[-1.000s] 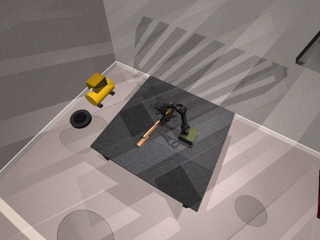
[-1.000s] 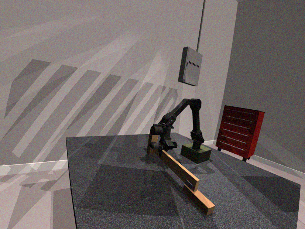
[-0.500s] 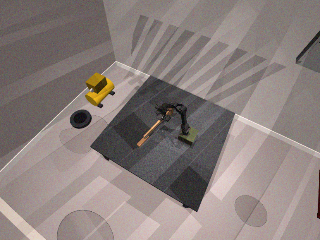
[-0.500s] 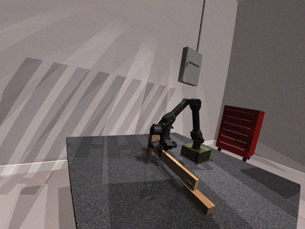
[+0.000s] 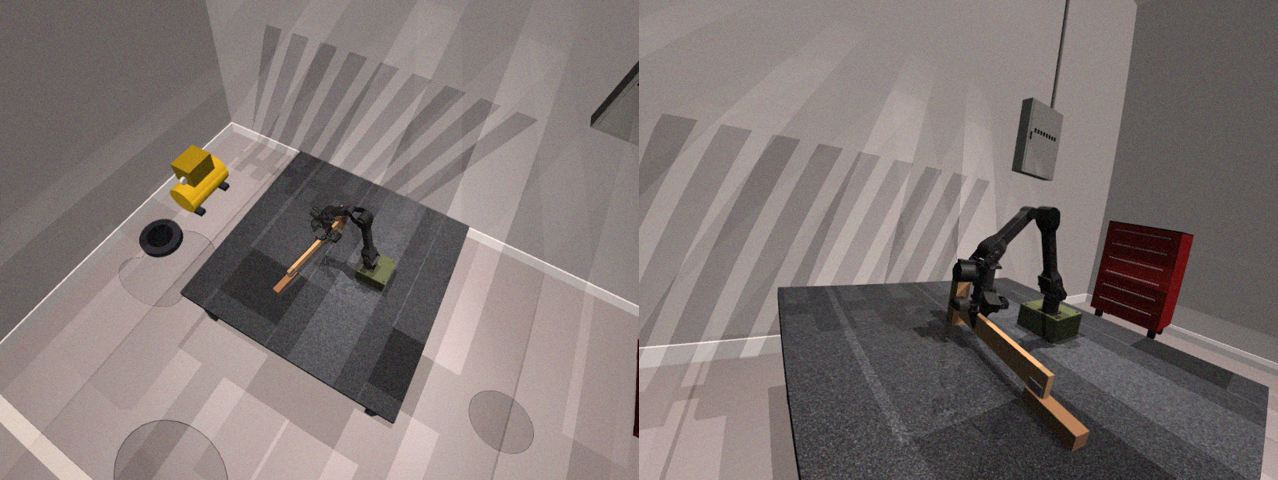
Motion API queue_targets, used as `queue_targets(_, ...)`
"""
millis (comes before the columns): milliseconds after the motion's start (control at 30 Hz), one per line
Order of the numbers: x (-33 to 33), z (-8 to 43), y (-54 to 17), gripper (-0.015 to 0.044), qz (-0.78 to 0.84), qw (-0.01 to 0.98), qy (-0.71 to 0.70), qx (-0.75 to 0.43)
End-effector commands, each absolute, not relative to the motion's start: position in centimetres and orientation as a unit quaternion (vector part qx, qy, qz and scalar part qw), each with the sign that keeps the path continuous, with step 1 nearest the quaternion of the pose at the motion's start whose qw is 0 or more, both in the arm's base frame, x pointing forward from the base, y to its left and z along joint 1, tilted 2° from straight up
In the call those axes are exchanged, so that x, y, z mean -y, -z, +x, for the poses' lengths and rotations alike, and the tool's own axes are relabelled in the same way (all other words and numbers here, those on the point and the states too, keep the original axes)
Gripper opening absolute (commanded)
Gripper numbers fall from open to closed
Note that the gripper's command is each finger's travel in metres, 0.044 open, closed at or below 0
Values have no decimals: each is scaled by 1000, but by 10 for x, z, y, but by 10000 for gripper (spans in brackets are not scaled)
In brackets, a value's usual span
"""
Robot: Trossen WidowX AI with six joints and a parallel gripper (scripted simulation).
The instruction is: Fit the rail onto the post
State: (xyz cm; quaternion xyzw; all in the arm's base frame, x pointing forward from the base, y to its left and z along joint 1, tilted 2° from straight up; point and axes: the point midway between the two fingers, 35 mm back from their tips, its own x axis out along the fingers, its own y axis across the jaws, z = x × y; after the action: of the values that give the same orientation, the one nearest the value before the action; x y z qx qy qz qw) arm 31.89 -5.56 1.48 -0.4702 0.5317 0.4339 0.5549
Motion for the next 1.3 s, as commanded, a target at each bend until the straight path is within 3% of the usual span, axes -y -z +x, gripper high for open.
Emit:
queue_targets(0,57,319,-16,0,-471,554,-435,-531)
queue_targets(1267,69,317,-15,0,-472,554,-434,-531)
